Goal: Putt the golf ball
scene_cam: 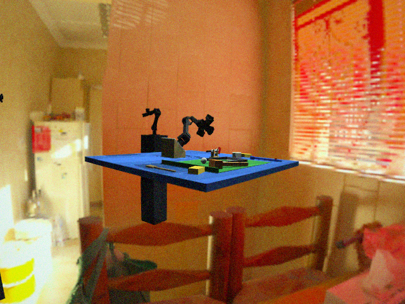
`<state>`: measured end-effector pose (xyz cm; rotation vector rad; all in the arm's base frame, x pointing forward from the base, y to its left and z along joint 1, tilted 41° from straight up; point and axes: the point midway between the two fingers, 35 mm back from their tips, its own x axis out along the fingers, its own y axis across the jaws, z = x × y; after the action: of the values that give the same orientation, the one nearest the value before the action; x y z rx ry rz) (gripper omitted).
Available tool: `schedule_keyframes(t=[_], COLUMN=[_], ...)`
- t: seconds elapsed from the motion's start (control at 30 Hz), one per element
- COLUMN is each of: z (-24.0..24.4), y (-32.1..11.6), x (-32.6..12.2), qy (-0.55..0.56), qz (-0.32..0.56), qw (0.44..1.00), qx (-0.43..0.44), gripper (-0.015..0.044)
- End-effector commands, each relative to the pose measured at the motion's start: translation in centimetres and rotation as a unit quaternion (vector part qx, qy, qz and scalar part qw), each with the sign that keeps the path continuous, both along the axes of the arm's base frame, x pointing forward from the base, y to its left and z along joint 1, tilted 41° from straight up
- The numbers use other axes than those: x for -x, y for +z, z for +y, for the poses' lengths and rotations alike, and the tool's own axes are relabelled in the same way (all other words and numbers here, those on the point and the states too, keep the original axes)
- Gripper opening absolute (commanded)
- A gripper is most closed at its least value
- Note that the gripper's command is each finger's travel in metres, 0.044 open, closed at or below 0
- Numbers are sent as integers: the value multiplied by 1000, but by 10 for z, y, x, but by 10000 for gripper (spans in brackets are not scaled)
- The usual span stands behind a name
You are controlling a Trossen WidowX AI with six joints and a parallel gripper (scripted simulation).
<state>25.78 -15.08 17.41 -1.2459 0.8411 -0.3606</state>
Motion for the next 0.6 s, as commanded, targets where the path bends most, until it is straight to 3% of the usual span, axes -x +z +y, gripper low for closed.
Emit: schedule_keyframes(t=[0.0,0.27,0.57], z=[58,129,188], y=[-68,-88,-48], x=[-15,8,25], qy=[256,470,601], qz=[244,331,272], qw=[930,780,619], qx=[-96,-249,-426], gripper=[440,440,440])
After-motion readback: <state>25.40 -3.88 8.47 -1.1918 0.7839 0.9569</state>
